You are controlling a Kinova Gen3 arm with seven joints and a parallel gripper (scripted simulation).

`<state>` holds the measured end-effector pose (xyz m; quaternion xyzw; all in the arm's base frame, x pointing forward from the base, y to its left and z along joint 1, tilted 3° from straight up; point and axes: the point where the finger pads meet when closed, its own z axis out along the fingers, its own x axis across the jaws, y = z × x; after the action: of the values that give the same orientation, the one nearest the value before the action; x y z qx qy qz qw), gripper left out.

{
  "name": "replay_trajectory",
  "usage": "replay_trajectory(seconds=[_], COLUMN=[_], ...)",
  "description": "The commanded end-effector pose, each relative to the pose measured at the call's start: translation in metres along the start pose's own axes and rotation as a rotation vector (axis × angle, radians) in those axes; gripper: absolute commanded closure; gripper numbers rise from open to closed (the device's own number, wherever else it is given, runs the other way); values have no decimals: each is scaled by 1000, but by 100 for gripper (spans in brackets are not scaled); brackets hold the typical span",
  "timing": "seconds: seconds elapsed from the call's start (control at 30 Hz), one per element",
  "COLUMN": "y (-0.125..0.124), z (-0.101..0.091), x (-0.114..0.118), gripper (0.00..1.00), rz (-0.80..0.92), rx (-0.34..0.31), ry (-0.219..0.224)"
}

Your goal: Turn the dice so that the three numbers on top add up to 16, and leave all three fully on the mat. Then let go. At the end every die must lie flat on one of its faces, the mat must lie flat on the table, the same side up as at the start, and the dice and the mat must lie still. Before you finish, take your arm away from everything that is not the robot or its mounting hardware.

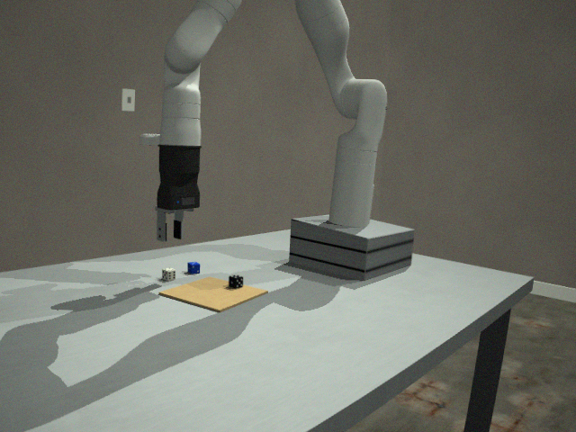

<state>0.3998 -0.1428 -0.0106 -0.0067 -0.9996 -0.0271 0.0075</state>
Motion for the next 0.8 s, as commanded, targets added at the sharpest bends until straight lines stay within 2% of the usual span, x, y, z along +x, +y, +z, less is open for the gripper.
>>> replay_trajectory(seconds=[0.0, 0.77], y=[0, 0], z=[-1, 8], x=[-1, -1], gripper=[30, 30], rz=[0, 0], rx=[0, 0], ry=[-2, -1])
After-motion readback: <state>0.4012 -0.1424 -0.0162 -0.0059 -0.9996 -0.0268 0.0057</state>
